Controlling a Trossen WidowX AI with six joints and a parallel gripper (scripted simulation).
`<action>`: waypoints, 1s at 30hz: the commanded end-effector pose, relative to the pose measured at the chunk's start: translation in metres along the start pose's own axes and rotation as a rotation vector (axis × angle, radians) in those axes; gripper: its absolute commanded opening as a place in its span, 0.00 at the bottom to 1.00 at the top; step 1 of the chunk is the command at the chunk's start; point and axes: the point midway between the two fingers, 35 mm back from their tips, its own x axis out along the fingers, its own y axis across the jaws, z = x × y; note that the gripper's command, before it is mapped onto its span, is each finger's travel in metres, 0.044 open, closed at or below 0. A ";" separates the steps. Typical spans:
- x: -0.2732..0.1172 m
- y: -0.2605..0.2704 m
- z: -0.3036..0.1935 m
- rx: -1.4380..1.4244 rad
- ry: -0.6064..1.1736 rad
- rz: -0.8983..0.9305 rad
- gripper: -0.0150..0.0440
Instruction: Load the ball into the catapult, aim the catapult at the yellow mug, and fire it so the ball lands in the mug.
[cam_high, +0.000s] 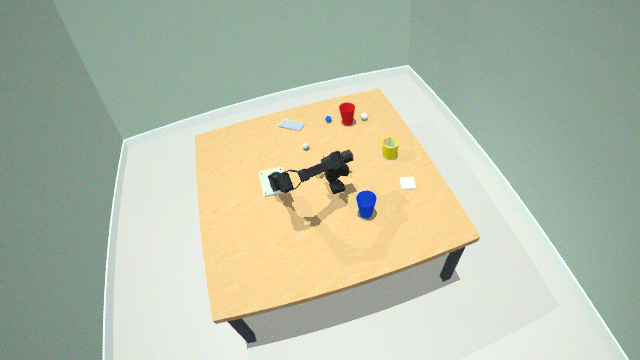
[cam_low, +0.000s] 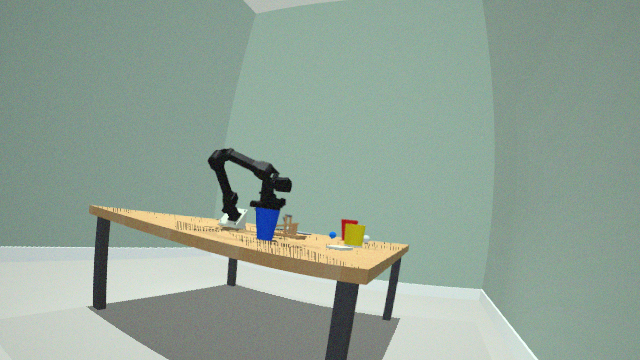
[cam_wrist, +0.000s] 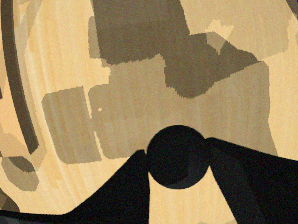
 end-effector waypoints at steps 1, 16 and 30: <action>-0.024 0.002 0.001 -0.005 0.003 0.006 0.25; -0.087 0.000 -0.008 -0.025 0.004 -0.008 0.25; -0.070 0.073 -0.006 -0.032 0.144 0.035 0.25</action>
